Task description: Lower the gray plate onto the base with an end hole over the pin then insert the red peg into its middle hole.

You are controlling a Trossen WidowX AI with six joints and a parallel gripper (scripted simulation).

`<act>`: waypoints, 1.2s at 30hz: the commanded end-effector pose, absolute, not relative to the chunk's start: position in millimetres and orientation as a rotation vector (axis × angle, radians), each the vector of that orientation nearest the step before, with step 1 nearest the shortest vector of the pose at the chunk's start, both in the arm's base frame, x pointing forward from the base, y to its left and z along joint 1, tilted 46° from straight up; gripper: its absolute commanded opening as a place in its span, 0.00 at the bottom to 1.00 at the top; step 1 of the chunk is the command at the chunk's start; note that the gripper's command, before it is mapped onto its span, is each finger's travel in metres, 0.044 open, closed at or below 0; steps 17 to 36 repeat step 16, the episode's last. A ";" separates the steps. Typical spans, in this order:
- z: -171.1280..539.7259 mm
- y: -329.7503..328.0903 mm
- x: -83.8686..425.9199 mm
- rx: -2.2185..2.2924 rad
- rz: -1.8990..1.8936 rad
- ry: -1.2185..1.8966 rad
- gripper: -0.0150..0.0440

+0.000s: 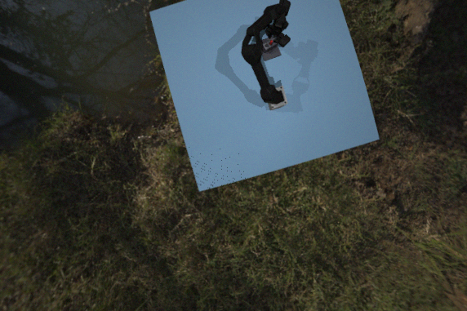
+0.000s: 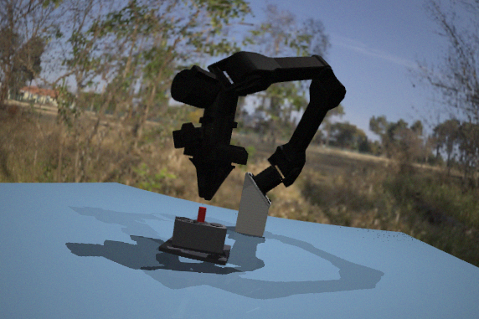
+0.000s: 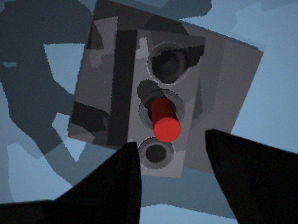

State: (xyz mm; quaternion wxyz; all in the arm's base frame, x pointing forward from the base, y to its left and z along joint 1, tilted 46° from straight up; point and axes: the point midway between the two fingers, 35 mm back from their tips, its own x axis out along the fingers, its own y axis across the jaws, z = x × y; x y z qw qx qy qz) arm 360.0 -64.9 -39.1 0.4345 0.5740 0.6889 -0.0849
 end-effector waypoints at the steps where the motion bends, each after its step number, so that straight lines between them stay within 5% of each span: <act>1: -36.8 -67.2 359.9 1.424 -0.210 1.715 0.51; 36: -30.0 -73.2 359.5 1.424 -0.211 1.715 0.51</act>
